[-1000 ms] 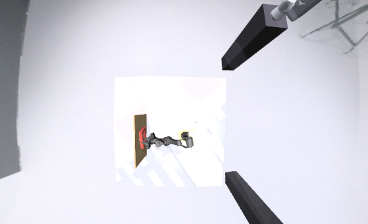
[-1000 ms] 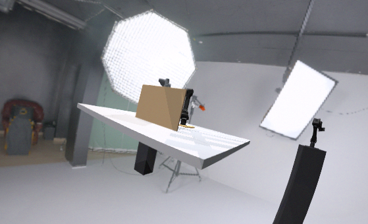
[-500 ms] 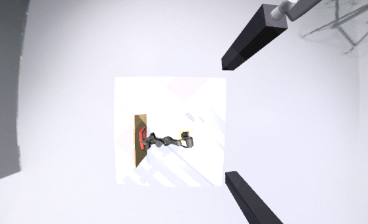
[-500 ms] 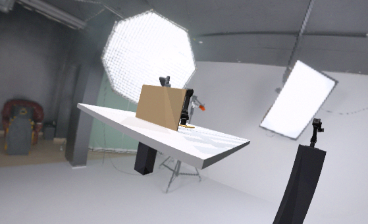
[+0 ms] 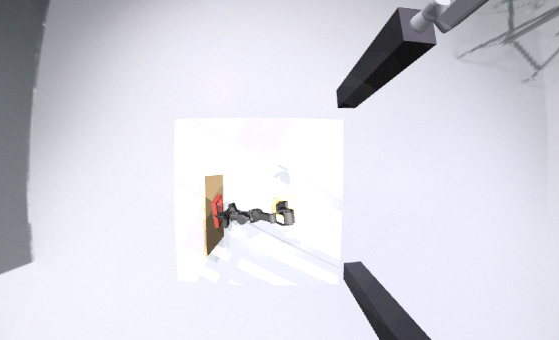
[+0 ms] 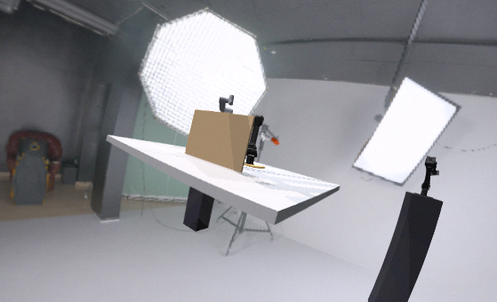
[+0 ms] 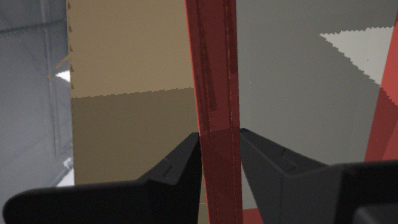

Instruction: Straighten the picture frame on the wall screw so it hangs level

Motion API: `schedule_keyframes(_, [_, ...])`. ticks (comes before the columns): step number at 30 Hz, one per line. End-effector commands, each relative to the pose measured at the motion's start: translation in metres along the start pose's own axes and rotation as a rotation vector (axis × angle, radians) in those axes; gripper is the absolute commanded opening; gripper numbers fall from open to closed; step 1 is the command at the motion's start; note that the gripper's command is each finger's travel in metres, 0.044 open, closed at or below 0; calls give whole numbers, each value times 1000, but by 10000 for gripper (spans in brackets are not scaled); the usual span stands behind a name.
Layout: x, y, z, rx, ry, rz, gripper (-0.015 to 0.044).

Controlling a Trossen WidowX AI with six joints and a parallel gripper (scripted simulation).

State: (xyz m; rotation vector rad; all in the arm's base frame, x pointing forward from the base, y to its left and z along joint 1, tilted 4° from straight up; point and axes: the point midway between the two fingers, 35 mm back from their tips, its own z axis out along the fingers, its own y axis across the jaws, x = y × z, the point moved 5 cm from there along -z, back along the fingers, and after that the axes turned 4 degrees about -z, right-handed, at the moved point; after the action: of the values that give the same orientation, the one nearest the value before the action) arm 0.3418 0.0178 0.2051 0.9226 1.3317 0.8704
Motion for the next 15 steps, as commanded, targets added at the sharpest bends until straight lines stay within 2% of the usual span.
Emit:
schedule_keyframes(1, [0,0,0,-2,2,-6,0])
schedule_keyframes(15, [0,3,0,-2,2,-6,0])
